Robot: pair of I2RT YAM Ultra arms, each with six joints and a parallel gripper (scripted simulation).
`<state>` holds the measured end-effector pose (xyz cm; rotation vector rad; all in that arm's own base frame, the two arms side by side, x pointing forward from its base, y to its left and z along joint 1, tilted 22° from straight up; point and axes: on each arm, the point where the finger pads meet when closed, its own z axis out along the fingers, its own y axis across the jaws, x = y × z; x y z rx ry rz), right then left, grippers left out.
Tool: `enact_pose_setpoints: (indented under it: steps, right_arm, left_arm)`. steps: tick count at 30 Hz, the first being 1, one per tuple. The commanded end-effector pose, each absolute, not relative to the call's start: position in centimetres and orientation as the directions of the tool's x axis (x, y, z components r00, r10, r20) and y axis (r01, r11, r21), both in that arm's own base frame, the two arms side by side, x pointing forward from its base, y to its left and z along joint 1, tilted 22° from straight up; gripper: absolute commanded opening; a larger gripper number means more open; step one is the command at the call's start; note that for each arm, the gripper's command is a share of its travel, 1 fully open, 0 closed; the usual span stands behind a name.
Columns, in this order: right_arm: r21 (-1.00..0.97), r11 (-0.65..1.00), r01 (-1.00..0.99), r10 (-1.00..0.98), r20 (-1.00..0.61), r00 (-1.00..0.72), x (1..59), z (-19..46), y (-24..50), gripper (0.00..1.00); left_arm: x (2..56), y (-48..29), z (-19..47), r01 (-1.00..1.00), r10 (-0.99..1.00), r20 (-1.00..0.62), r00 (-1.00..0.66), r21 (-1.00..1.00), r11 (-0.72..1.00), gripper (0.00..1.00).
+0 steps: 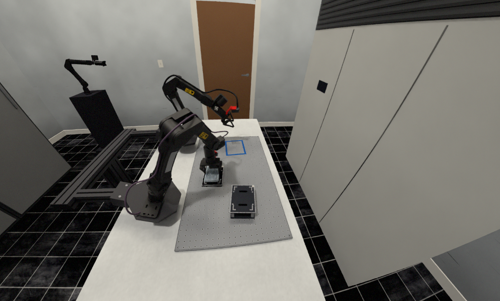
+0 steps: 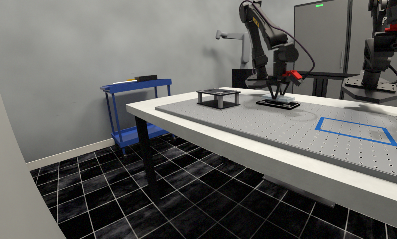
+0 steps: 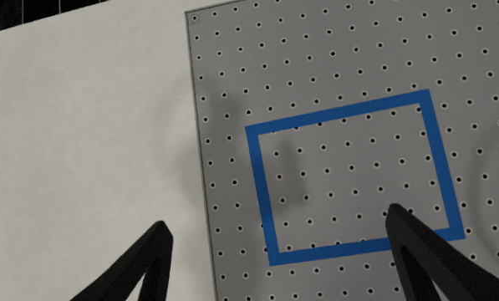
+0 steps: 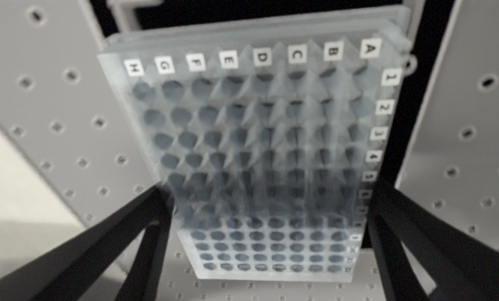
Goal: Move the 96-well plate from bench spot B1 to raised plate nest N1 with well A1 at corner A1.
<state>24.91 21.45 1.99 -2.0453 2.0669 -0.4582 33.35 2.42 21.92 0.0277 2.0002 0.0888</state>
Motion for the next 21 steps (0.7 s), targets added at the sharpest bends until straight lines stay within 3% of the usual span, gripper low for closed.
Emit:
enact_pose_setpoints:
  steps: [1,7,13,21]
  right_arm:
    - [-0.384,0.009,-0.923,-0.999,0.046,-0.029,24.8,5.2,22.4,0.79]
    - [-0.384,0.009,-0.923,-0.999,0.045,-0.029,22.9,9.6,22.6,0.79]
    - [-0.357,-0.036,-0.933,-0.998,0.059,0.016,22.5,9.6,22.3,0.79]
    - [-0.342,-0.107,-0.934,-0.994,0.064,0.09,25.6,11.2,18.8,0.79]
  left_arm:
    - [33.7,2.2,22.8,-0.013,0.054,-0.921,-0.385,0.064,0.998,1.0]
    - [33.7,2.2,22.8,-0.013,0.054,-0.921,-0.385,0.064,0.998,1.0]
    - [34.1,2.2,23.1,-0.019,0.05,-0.927,-0.371,0.061,0.998,1.0]
    - [35.6,-1.3,24.4,0.045,0.123,-0.955,-0.27,0.115,0.992,1.0]
